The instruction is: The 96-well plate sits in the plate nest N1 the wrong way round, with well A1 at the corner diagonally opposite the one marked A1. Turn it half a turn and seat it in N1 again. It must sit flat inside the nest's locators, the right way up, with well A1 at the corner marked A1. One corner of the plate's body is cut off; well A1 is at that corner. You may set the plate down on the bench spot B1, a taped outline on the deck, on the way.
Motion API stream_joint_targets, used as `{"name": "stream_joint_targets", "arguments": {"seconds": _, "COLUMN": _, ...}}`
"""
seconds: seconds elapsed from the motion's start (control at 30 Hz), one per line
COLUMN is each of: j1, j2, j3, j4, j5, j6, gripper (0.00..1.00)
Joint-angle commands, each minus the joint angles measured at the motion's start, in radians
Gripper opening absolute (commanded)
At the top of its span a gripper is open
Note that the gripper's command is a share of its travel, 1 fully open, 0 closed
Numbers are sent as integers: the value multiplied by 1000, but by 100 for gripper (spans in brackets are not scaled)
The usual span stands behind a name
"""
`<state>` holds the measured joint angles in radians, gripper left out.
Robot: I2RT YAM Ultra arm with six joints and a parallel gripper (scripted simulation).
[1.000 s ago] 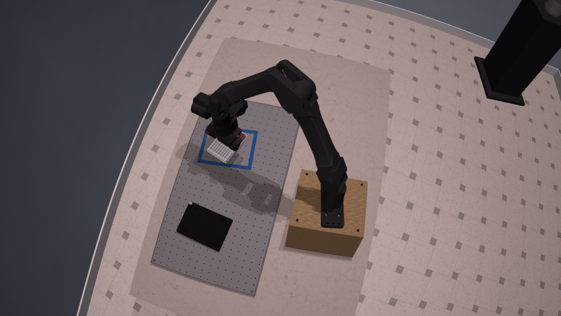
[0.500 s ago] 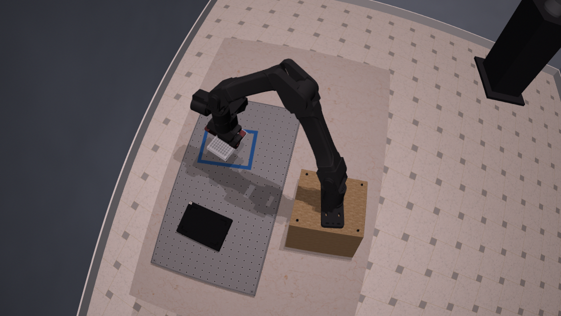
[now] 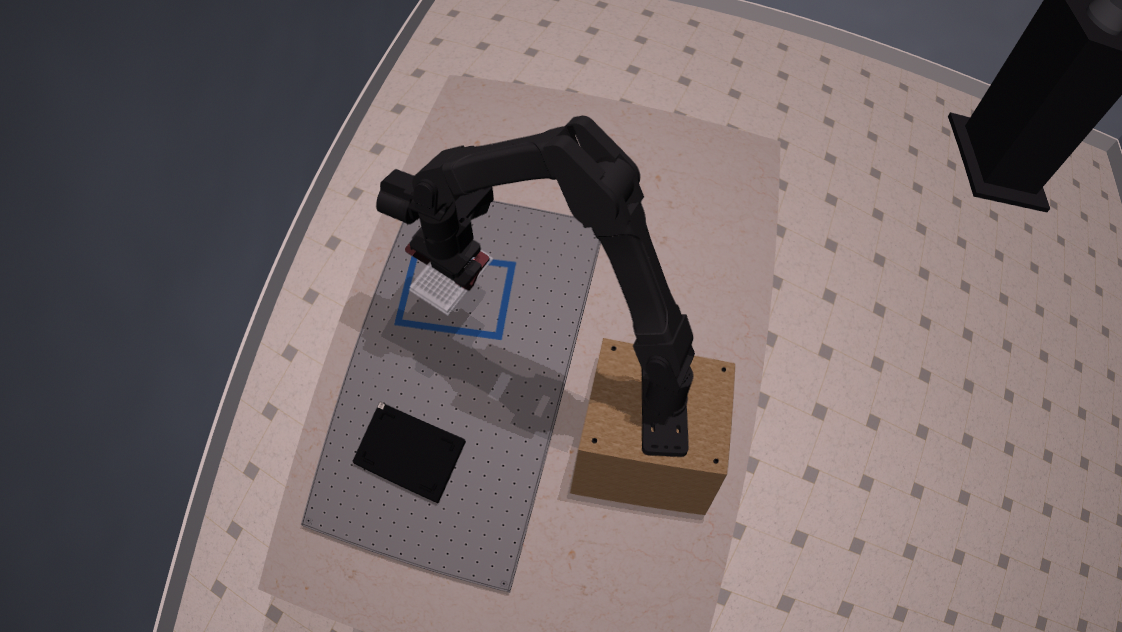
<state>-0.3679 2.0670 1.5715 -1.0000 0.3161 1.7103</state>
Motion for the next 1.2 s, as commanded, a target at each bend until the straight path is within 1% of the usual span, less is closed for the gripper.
{"name": "stream_joint_targets", "arguments": {"seconds": 0.0, "j1": 24, "j2": -41, "j3": 44, "j4": -46, "j5": 12, "j6": 15, "gripper": 0}}
{"name": "stream_joint_targets", "arguments": {"seconds": 0.17, "j1": 28, "j2": -50, "j3": 48, "j4": -62, "j5": 12, "j6": 19, "gripper": 0}}
{"name": "stream_joint_targets", "arguments": {"seconds": 0.33, "j1": 28, "j2": -50, "j3": 50, "j4": -63, "j5": 12, "j6": 20, "gripper": 0}}
{"name": "stream_joint_targets", "arguments": {"seconds": 0.37, "j1": 28, "j2": -38, "j3": 50, "j4": -63, "j5": 12, "j6": 20, "gripper": 0}}
{"name": "stream_joint_targets", "arguments": {"seconds": 1.17, "j1": 28, "j2": -38, "j3": 51, "j4": -64, "j5": 12, "j6": 20, "gripper": 0}}
